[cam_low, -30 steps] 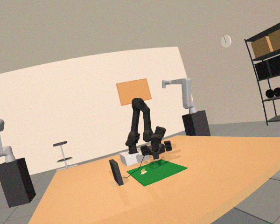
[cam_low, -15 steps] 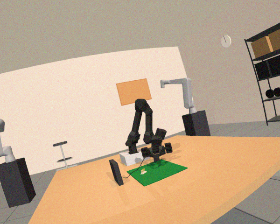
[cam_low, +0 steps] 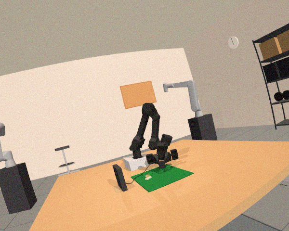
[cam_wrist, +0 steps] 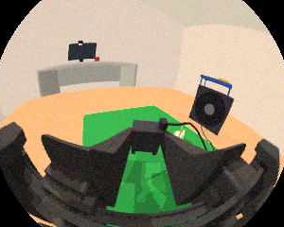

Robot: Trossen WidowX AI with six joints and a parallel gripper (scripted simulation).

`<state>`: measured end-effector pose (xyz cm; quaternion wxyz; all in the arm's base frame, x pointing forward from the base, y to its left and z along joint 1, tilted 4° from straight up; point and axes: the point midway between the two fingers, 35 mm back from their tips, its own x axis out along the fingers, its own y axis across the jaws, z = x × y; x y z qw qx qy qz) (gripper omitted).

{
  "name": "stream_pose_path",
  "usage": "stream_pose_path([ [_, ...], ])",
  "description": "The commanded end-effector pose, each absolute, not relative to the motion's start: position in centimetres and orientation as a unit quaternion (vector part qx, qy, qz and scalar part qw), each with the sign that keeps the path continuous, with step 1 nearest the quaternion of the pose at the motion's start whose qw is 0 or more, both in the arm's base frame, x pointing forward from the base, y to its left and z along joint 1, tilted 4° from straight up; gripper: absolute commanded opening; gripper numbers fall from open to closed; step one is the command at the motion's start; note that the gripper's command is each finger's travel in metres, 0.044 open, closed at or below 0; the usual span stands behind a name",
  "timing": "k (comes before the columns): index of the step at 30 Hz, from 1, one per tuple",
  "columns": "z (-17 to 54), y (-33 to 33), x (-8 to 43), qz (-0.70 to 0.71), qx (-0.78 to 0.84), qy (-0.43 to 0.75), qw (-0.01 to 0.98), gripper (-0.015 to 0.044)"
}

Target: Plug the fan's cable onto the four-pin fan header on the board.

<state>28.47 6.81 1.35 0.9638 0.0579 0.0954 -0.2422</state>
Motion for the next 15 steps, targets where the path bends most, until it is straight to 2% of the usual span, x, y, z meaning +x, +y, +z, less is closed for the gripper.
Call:
stream_pose_path([
  [1, 0.9, 6.7, 28.4, -0.246, 0.057, 0.095, 0.963, 0.0],
  [15, -0.2, 6.8, 28.4, -0.246, 0.057, 0.095, 0.963, 0.0],
])
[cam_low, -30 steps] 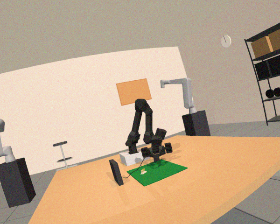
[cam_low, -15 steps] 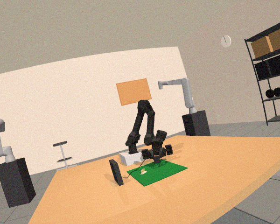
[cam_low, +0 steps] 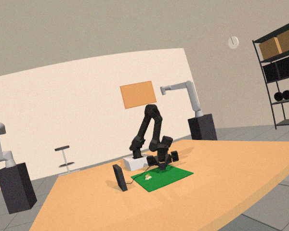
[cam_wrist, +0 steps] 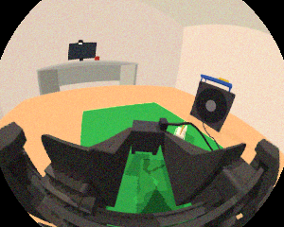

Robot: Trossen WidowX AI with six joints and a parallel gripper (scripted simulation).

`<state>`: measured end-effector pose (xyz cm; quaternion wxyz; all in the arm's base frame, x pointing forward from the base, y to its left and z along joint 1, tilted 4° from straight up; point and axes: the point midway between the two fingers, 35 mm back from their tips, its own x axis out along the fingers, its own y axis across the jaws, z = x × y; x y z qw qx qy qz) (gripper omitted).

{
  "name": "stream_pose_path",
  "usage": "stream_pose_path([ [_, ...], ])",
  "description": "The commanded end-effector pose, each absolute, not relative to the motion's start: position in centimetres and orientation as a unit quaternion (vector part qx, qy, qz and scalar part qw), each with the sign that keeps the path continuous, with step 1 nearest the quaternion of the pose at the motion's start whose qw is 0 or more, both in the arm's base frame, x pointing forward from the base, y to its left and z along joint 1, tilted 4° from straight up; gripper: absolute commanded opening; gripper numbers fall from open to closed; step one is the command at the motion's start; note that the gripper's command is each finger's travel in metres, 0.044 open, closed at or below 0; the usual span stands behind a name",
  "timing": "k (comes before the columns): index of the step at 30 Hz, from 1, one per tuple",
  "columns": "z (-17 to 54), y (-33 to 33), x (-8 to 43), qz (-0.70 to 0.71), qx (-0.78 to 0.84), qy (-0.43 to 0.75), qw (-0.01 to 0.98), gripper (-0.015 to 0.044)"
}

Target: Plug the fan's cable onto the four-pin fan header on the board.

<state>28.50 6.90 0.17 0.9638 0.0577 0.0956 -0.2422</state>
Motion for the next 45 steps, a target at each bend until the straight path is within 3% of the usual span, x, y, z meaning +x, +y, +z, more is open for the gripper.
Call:
stream_pose_path([
  [1, -0.3, 6.8, 28.4, -0.246, 0.057, 0.095, 0.963, 0.0],
  [45, -1.1, 7.0, 28.5, -0.242, 0.058, 0.096, 0.964, 0.0],
])
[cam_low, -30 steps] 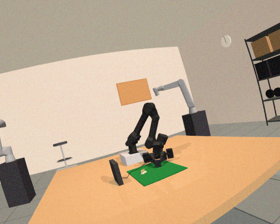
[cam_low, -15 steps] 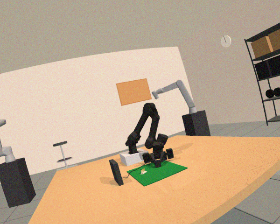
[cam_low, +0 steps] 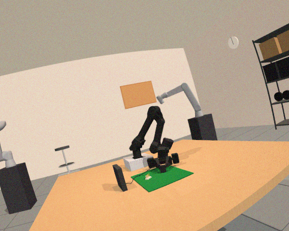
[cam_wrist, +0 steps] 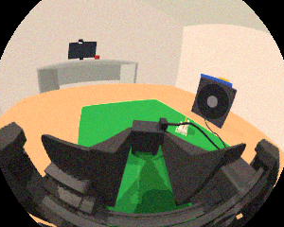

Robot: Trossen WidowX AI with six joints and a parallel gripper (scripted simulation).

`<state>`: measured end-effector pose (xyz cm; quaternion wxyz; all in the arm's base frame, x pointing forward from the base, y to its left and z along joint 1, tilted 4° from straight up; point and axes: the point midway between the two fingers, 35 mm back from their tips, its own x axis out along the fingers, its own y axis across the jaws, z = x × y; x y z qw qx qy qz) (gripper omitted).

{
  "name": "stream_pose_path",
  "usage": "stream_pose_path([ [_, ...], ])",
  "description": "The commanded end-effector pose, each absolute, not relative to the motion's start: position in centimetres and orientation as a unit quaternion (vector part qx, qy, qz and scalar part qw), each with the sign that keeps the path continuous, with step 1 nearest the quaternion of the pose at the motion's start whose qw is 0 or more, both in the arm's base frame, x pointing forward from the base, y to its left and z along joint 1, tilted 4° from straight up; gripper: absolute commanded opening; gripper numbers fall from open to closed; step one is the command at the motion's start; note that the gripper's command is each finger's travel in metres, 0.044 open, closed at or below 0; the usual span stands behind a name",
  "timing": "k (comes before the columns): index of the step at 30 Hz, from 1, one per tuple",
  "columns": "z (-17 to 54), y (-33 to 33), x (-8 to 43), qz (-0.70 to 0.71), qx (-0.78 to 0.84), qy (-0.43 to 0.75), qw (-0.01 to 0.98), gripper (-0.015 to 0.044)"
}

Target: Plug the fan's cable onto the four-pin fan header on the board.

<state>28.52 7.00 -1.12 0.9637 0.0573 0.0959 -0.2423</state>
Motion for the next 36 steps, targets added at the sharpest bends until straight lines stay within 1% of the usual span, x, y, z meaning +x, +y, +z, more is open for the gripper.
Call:
stream_pose_path([
  [1, -1.08, 7.0, 28.52, -0.242, 0.058, 0.096, 0.964, 0.0],
  [16, -1.08, 7.0, 28.52, -0.242, 0.058, 0.096, 0.964, 0.0],
  [24, -1.12, 7.0, 28.52, -0.242, 0.057, 0.096, 0.964, 0.0205],
  [36, -1.12, 7.0, 28.52, -0.242, 0.057, 0.096, 0.964, 0.0205],
])
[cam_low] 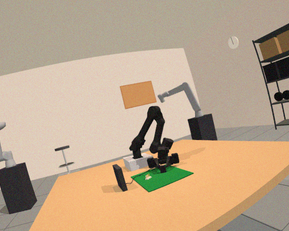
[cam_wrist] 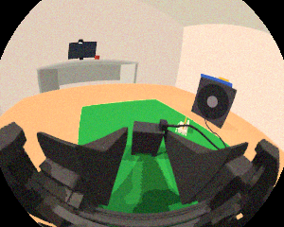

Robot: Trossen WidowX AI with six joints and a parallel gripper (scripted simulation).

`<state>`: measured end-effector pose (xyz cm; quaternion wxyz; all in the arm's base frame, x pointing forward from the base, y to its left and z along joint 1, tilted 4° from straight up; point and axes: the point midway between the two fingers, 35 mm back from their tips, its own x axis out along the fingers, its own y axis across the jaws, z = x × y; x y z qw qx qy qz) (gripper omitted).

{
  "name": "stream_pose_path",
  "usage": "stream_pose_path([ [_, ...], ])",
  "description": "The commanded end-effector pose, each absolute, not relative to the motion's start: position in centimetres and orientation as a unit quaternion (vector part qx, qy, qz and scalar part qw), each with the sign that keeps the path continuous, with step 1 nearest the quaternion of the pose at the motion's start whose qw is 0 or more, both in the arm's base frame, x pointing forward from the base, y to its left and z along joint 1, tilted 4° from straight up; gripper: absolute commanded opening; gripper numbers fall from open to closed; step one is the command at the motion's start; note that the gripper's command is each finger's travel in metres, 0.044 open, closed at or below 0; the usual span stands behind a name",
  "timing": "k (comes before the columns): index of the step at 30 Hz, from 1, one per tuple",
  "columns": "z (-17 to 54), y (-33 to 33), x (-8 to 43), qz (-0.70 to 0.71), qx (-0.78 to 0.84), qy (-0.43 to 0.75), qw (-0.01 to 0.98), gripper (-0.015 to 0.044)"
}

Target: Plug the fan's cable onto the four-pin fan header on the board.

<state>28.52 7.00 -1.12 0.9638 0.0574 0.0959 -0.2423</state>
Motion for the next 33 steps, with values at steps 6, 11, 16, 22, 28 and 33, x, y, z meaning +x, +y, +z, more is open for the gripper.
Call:
stream_pose_path([
  [6, -1.1, 7.0, 28.5, -0.242, 0.057, 0.096, 0.964, 0.0205],
  [11, -1.1, 7.0, 28.5, -0.242, 0.058, 0.096, 0.964, 0.0205],
  [16, -1.7, 7.7, 28.2, -0.243, 0.063, 0.107, 0.962, 0.0205],
  [22, -2.1, 8.4, 27.6, -0.245, 0.068, 0.12, 0.96, 0.0205],
  [28, -2.4, 9.0, 26.9, -0.248, 0.071, 0.13, 0.957, 0.0205],
  [33, -2.4, 9.5, 26.3, -0.251, 0.072, 0.135, 0.956, 0.0205],
])
